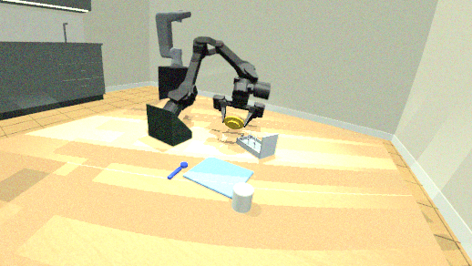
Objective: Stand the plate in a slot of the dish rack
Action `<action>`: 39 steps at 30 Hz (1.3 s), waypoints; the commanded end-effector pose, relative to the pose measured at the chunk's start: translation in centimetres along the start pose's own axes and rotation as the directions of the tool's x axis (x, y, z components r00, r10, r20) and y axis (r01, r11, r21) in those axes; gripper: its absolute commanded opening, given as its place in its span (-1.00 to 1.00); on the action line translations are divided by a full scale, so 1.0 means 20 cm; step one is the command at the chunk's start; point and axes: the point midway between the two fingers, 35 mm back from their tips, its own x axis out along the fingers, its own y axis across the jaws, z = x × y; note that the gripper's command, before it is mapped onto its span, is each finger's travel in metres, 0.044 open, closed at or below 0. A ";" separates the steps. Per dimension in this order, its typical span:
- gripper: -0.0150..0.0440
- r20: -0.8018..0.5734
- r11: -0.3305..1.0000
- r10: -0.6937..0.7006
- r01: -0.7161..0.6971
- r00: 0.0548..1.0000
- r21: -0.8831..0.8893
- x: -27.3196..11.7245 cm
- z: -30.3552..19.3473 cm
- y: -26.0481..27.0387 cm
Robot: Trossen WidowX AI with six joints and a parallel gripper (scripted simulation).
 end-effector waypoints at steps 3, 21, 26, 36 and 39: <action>-0.49 0.100 0.994 0.089 -0.082 0.991 -0.067 0.01 -0.01 0.02; -0.49 0.317 0.909 0.401 -0.330 0.859 -0.254 -0.05 -0.09 0.09; -0.49 0.356 0.869 0.484 -0.392 0.799 -0.301 -0.09 -0.11 0.10; -0.49 0.414 0.776 0.630 -0.518 0.657 -0.360 -0.17 -0.16 0.09; -0.49 0.427 0.745 0.667 -0.554 0.611 -0.370 -0.20 -0.18 0.08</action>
